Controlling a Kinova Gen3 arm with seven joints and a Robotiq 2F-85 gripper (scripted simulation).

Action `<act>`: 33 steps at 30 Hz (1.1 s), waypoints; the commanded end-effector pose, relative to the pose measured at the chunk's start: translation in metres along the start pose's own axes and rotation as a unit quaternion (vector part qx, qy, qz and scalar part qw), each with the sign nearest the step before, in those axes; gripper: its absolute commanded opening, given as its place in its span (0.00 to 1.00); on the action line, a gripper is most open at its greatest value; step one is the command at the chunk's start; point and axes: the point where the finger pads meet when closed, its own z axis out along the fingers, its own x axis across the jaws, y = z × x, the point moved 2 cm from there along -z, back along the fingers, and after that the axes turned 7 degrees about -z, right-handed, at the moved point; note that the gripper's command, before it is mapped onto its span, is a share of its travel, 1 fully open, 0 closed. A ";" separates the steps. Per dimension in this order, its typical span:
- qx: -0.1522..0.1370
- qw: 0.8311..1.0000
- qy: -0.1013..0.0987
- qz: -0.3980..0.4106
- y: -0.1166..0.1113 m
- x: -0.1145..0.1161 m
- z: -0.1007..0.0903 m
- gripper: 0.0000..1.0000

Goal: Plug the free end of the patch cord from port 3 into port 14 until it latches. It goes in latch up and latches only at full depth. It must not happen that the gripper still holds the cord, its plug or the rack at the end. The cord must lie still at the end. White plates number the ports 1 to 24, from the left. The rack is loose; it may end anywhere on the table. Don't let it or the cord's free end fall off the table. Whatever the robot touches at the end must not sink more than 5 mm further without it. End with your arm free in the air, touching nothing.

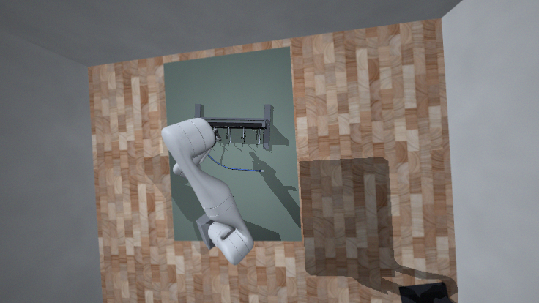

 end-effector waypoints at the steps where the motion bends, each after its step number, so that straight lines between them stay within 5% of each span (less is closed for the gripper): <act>1: 0.001 1.000 0.000 0.000 -0.001 0.000 0.000 0.00; 24: 0.001 1.000 0.000 0.000 -0.001 0.000 -0.002 0.00; 33: 0.001 1.000 0.000 0.000 -0.001 0.000 -0.041 0.00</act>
